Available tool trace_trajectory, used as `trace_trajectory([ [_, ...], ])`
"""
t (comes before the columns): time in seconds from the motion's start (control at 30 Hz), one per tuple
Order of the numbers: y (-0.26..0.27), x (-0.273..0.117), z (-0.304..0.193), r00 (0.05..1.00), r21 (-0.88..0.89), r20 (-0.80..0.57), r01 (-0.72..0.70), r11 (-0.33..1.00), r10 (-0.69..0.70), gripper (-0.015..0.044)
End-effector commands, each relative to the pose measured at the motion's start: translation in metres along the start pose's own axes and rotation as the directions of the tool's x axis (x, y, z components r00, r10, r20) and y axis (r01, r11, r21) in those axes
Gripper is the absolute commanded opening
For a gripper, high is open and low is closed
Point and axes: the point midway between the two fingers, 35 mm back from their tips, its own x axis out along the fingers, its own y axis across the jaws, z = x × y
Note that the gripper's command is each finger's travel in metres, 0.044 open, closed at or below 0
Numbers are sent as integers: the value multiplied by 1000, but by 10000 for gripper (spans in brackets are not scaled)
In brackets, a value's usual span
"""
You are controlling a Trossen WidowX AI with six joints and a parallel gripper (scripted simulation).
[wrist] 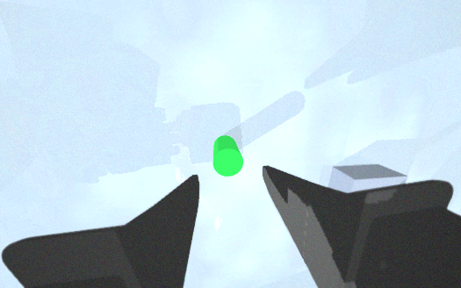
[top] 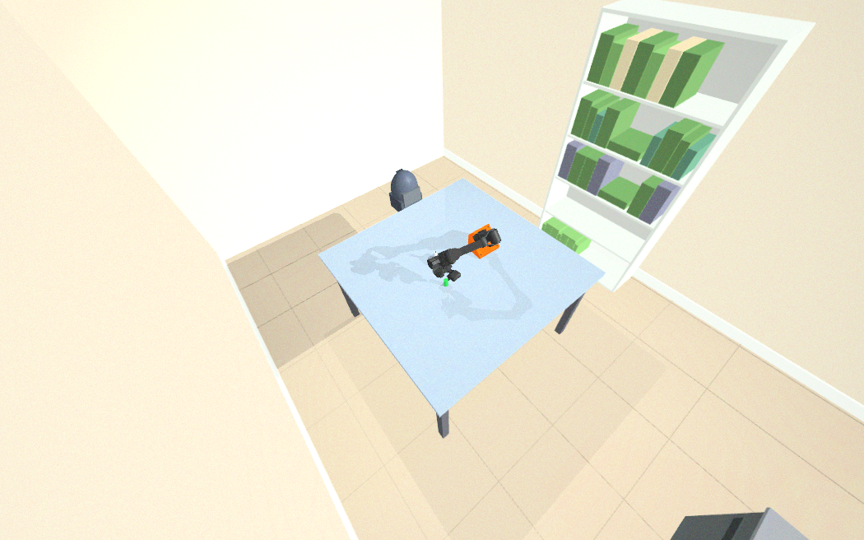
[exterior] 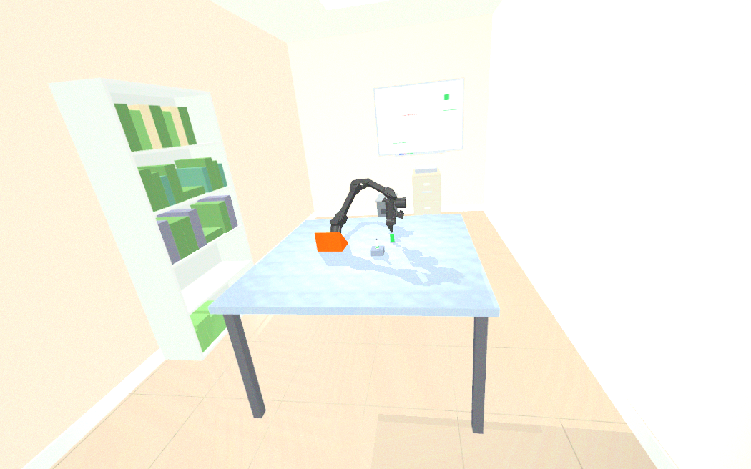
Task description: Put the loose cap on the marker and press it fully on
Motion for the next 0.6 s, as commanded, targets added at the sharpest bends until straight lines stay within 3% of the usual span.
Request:
trace_trajectory([
  [0.0,-1,7,-1,1000,10,-2,-7,1000,7,240],
  [0.57,0,33,0,1000,10,-2,-7,1000,7,240],
])
